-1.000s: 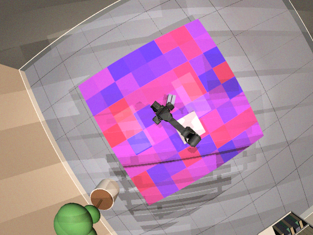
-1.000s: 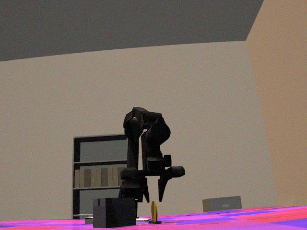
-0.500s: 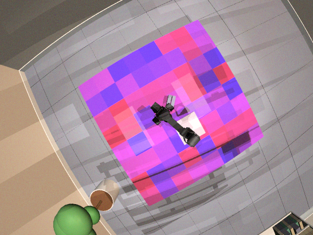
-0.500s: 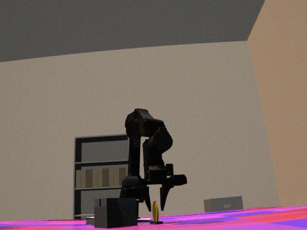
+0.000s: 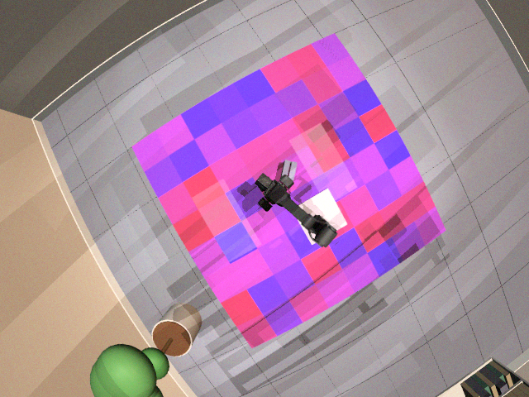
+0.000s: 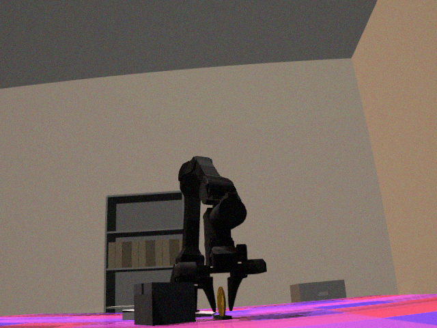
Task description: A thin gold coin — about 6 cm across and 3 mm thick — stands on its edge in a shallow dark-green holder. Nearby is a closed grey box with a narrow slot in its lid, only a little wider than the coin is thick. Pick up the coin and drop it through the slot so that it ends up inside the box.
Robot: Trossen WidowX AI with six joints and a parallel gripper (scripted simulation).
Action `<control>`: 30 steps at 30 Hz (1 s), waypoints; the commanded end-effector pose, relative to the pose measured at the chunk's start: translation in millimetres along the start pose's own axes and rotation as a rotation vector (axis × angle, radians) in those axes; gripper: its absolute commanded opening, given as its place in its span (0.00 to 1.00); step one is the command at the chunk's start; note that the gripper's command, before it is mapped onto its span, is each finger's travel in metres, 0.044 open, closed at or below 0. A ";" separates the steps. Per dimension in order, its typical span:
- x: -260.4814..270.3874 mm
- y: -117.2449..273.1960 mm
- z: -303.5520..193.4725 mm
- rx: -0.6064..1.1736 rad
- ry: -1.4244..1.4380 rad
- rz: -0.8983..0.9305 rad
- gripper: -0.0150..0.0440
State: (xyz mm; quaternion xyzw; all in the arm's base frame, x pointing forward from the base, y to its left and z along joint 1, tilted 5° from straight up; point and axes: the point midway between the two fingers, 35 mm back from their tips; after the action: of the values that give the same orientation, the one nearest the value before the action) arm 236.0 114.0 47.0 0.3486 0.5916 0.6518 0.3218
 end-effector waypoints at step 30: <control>-1.0 31.0 1.9 0.012 -0.007 -0.001 0.25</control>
State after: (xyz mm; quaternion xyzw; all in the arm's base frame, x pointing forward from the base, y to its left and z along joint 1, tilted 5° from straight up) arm 235.7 110.9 66.8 0.3559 0.5977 0.6428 0.3207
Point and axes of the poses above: the point midway between the two fingers, 35 mm back from their tips, its own y axis back along the fingers, its own x axis across the jaws, z = x × y, and after that the axes turned 15 degrees about y, right-handed
